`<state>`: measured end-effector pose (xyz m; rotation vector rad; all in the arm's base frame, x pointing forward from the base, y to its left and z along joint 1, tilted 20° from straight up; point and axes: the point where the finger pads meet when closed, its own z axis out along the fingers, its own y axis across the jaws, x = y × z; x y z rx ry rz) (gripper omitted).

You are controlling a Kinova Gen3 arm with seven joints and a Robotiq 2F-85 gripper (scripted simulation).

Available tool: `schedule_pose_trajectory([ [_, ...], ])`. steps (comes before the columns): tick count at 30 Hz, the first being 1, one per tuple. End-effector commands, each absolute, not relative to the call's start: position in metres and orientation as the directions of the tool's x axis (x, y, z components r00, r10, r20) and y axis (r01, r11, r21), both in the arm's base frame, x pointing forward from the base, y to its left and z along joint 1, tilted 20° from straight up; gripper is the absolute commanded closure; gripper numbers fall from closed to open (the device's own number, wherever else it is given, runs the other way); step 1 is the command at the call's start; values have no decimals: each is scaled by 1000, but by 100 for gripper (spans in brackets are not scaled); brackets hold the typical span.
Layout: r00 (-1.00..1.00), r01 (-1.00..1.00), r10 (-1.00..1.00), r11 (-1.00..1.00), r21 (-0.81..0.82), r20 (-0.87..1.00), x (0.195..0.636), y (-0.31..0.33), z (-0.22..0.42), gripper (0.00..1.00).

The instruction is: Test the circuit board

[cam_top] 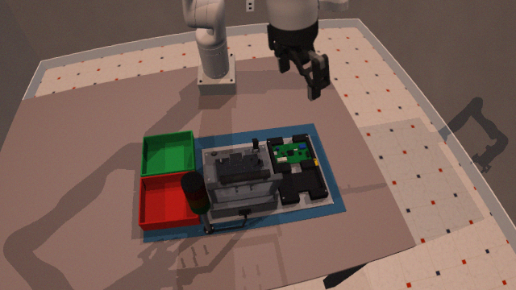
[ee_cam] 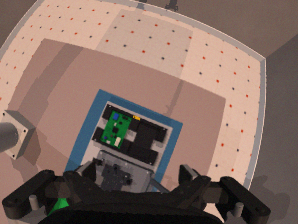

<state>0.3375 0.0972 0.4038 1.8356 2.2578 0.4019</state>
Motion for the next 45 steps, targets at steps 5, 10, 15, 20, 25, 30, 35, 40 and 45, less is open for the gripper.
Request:
schedule_pose_trajectory([
  [5, -188, 926, 982, 174, 335, 11, 334, 102, 401, 0],
  [10, -169, 930, 986, 157, 333, 9, 331, 106, 398, 0],
  [15, -151, 933, 988, 140, 331, 8, 328, 109, 395, 0],
  [20, -133, 936, 991, 124, 330, 6, 326, 113, 392, 0],
  [25, -133, 936, 991, 124, 330, 6, 326, 113, 392, 0],
  [30, -116, 938, 993, 108, 329, 4, 323, 116, 388, 0],
  [35, -98, 940, 995, 92, 328, 2, 320, 120, 385, 0],
  [40, -81, 942, 997, 77, 327, 0, 318, 123, 382, 0],
  [45, -81, 942, 997, 77, 327, 0, 318, 123, 382, 0],
])
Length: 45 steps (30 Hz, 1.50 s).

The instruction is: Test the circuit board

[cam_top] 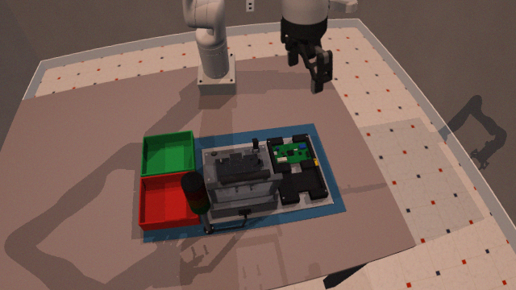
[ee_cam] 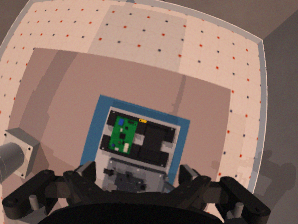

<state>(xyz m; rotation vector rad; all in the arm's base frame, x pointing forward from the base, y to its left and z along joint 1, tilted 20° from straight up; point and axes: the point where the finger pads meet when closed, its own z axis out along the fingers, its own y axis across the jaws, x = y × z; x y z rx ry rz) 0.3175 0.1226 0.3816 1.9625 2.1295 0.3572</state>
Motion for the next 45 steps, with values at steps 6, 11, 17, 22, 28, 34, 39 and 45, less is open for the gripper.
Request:
schedule_pose_trajectory([
  [6, -49, 944, 999, 48, 326, -4, 312, 128, 376, 0],
  [11, -33, 945, 999, 34, 326, -6, 310, 131, 373, 0],
  [17, -33, 945, 999, 34, 326, -6, 310, 131, 373, 0],
  [22, -18, 945, 1000, 20, 326, -9, 308, 133, 370, 0],
  [28, 11, 945, 1000, -6, 326, -13, 303, 137, 364, 0],
  [34, 11, 945, 1000, -6, 326, -13, 303, 137, 364, 0],
  [39, 24, 945, 1000, -18, 326, -15, 301, 139, 361, 0],
  [45, 50, 944, 999, -41, 327, -20, 297, 142, 356, 0],
])
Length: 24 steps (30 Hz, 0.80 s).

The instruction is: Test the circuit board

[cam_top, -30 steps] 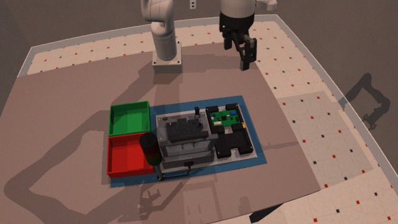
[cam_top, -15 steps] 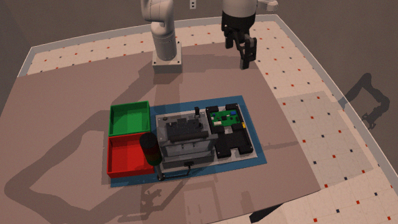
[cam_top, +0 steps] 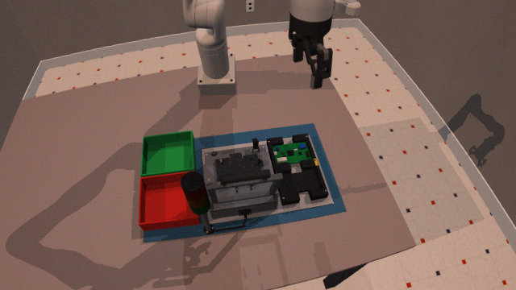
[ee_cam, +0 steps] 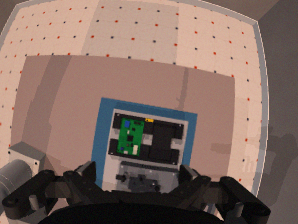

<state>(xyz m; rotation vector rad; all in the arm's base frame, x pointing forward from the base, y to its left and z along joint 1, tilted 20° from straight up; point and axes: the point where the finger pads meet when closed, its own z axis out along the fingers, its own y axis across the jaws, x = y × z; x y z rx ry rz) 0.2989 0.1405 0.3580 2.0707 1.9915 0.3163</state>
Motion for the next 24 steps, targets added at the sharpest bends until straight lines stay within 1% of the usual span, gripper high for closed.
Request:
schedule_pose_trajectory([
  [1, 50, 944, 999, -41, 327, -20, 297, 142, 356, 0],
  [24, 94, 941, 995, -80, 330, -27, 290, 147, 347, 0],
])
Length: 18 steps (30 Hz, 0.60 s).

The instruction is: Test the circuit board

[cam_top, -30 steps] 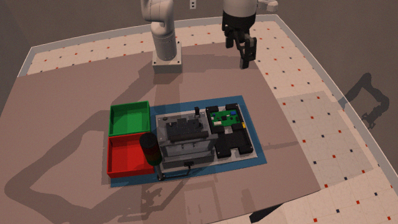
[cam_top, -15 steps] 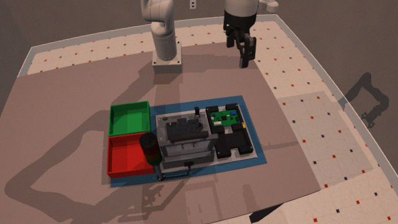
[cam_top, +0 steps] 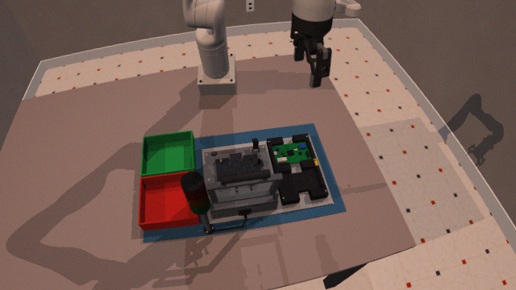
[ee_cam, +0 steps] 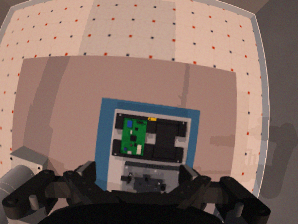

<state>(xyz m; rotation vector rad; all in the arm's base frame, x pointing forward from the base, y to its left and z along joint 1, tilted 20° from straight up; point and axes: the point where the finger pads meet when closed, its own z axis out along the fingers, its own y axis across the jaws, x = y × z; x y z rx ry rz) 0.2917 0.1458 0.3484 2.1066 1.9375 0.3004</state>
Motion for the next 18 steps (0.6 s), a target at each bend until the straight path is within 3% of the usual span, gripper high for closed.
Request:
schedule_pose_trajectory([
  [1, 94, 941, 995, -80, 330, -27, 290, 147, 347, 0],
  [18, 121, 937, 992, -104, 332, -32, 286, 150, 341, 0],
])
